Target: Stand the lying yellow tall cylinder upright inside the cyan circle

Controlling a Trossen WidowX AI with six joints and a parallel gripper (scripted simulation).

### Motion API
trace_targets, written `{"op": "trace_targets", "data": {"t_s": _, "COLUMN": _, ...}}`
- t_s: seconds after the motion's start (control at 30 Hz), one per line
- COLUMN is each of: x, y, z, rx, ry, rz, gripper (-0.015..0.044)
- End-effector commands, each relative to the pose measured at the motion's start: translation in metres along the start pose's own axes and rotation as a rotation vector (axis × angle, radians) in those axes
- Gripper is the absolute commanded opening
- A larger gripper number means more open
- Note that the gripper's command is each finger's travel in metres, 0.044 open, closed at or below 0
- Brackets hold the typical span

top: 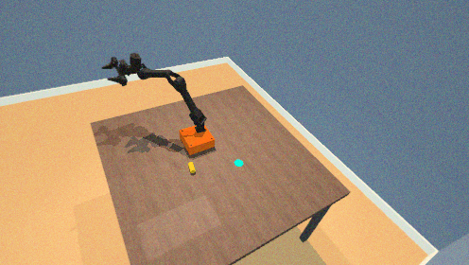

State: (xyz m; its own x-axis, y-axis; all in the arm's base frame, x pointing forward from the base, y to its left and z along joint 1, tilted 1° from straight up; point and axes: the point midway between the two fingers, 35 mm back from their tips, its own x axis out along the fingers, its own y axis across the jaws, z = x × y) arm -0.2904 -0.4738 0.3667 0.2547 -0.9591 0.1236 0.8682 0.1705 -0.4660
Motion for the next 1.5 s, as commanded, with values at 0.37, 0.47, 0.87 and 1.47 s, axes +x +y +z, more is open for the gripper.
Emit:
{"op": "trace_targets", "data": {"t_s": 0.37, "x": 0.068, "y": 0.079, "z": 0.002, "rx": 0.145, "ry": 0.054, "rz": 0.099, "gripper": 0.0309}}
{"op": "trace_targets", "data": {"t_s": 0.47, "x": 0.084, "y": 0.105, "z": 0.004, "rx": 0.180, "ry": 0.078, "rz": 0.131, "gripper": 0.0309}}
{"op": "trace_targets", "data": {"t_s": 0.87, "x": 0.129, "y": 0.218, "z": 0.013, "rx": 0.285, "ry": 0.199, "rz": 0.278, "gripper": 0.0309}}
{"op": "trace_targets", "data": {"t_s": 1.47, "x": 0.133, "y": 0.403, "z": 0.033, "rx": 0.339, "ry": 0.448, "rz": 0.555, "gripper": 0.0309}}
